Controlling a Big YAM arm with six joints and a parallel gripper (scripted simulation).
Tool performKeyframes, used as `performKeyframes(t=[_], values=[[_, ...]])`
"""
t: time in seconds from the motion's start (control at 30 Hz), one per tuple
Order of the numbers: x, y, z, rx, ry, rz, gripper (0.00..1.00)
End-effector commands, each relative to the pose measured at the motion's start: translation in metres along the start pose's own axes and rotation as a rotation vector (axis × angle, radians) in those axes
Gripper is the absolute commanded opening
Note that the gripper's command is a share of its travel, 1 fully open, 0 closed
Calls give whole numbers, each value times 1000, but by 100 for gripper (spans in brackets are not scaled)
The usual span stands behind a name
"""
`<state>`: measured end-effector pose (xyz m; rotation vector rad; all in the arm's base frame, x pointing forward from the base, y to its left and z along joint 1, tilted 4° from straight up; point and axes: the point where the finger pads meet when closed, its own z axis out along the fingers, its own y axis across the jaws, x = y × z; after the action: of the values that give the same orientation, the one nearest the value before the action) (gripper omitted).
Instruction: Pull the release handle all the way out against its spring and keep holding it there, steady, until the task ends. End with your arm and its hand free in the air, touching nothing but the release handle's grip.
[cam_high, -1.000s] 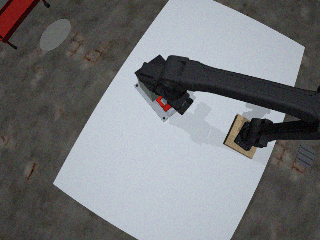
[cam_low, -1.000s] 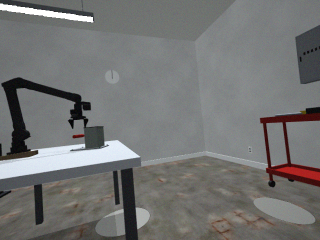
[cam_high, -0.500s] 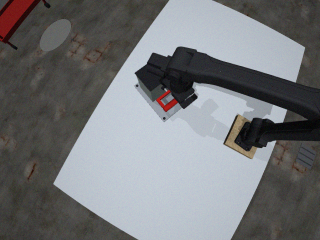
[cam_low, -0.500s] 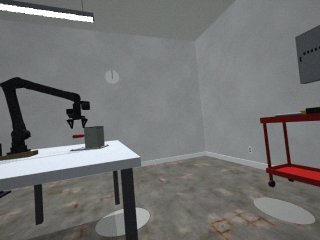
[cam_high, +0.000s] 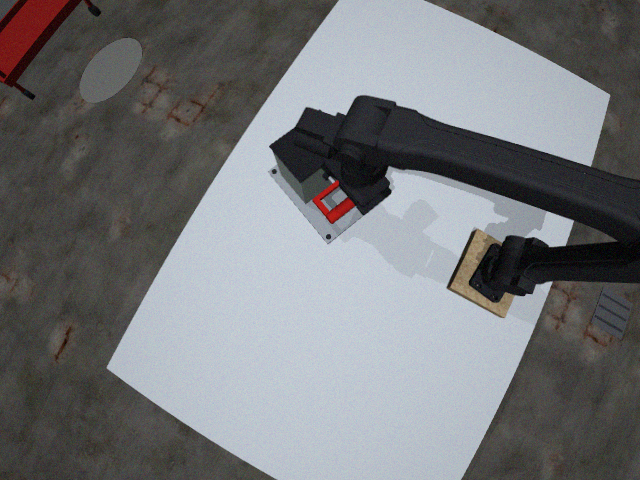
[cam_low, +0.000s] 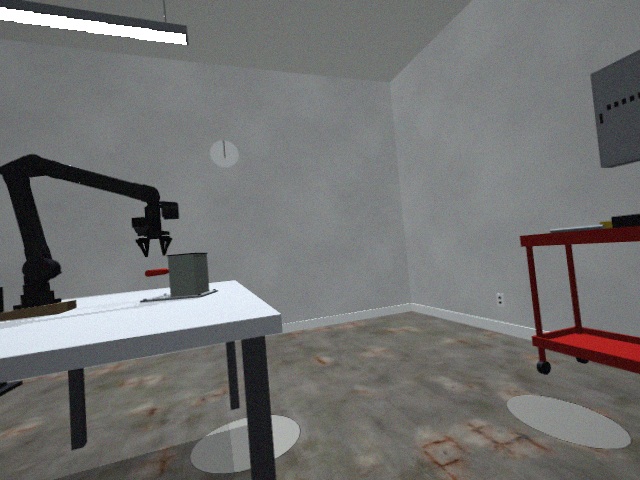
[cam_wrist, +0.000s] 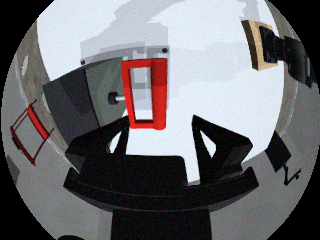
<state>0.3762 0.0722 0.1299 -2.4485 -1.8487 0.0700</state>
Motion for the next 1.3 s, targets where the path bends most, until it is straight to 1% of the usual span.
performKeyframes(t=[0.0,1.1,1.27], values=[[3,-1,-5,-24,8,-1,0],[3,-1,-5,-24,8,-2,0],[3,-1,-5,-24,7,-33,0]])
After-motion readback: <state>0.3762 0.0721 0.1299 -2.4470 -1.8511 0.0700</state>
